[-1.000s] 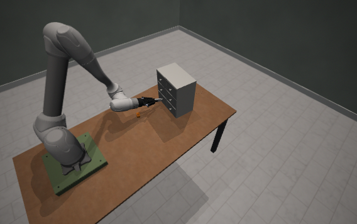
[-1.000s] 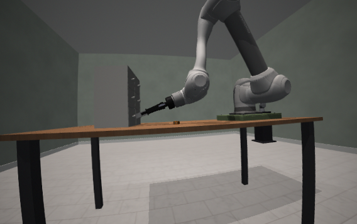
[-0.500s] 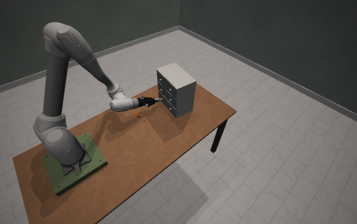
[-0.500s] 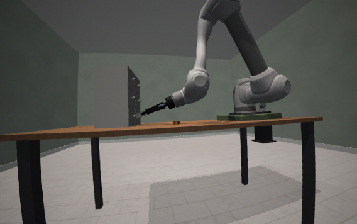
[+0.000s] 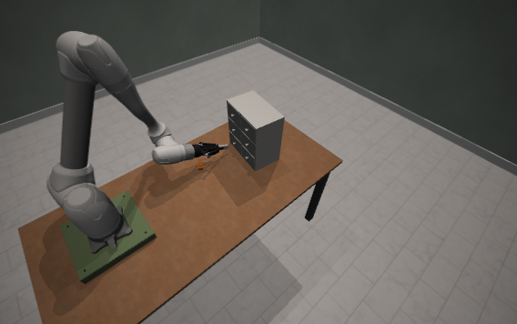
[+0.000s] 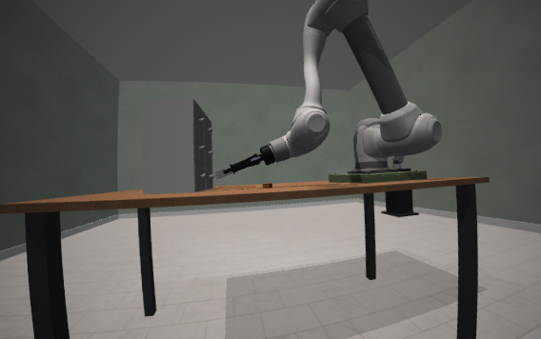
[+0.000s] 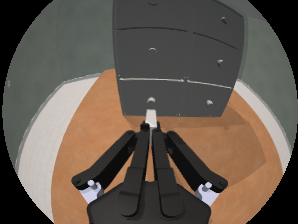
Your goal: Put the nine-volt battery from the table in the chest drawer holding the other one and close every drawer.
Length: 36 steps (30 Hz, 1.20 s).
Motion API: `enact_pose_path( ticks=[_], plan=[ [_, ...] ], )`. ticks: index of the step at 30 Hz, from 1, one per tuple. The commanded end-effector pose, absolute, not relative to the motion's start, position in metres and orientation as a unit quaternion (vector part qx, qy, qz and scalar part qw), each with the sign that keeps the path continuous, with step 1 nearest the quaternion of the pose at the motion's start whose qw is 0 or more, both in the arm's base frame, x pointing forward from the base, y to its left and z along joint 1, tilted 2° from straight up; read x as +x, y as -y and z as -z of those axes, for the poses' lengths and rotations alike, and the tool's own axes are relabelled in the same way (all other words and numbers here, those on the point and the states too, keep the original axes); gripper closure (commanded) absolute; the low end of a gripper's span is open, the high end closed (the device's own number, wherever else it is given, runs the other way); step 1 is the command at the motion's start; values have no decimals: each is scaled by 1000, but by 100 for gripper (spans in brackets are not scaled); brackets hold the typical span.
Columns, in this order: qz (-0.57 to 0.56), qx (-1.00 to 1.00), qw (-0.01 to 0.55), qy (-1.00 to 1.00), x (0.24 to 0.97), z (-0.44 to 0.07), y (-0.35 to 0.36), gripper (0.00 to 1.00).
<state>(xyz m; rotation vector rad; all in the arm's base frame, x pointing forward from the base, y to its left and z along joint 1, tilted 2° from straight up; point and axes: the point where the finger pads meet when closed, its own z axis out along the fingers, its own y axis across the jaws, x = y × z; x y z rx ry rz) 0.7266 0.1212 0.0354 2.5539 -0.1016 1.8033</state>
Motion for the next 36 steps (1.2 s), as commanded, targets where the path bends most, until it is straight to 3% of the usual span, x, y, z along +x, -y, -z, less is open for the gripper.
enact_pose_path(
  ticks=[1,10,18,23,36],
  plan=[
    [-577,816,7,33,716,-36,-122,100],
    [-577,816,7,33,710,-43,-122,100],
    [-577,816,7,33,674,-111,-123,100],
    [-577,816,7,33,665,-127,-123,100],
    [-566,824,7,33,661,-132,-122,100]
  ],
)
